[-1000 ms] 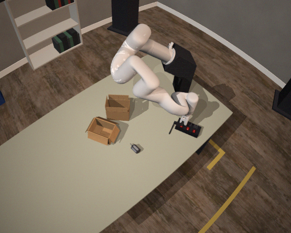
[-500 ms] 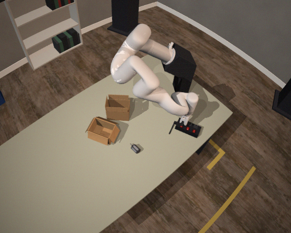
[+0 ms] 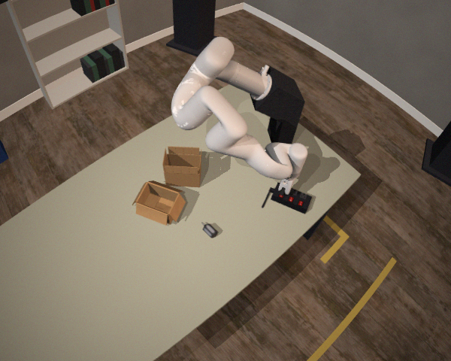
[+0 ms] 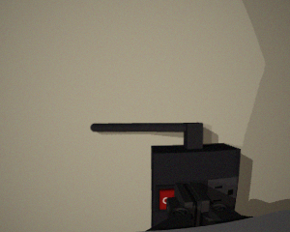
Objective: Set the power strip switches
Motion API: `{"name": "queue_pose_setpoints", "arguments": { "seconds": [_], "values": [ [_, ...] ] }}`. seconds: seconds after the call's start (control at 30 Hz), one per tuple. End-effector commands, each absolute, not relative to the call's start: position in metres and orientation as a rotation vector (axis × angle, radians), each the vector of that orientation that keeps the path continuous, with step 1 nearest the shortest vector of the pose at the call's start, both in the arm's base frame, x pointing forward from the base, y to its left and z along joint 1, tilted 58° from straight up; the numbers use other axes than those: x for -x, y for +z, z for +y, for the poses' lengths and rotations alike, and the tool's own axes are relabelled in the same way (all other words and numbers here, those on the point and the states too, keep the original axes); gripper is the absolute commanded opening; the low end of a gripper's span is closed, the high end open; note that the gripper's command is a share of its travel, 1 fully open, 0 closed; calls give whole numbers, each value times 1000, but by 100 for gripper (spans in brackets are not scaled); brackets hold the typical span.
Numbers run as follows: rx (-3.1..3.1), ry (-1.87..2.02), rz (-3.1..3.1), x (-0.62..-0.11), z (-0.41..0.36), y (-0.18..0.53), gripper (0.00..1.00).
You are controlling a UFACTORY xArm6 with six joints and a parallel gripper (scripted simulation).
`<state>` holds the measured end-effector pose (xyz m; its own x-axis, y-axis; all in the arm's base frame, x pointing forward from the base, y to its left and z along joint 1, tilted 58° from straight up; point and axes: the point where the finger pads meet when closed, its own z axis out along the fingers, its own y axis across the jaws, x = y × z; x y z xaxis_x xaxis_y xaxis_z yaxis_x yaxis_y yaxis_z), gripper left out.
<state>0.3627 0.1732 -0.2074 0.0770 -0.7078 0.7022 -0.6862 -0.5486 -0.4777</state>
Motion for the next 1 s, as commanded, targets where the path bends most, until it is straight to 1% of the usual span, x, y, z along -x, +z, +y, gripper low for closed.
{"name": "queue_pose_setpoints", "arguments": {
  "seconds": [0.0, 0.63, 0.97],
  "values": [
    [2289, -1514, 1480, -363, 174, -207, 0],
    [2289, -1514, 1480, -362, 175, -207, 0],
    [2289, -1514, 1480, -345, 185, -195, 0]
  ]
}}
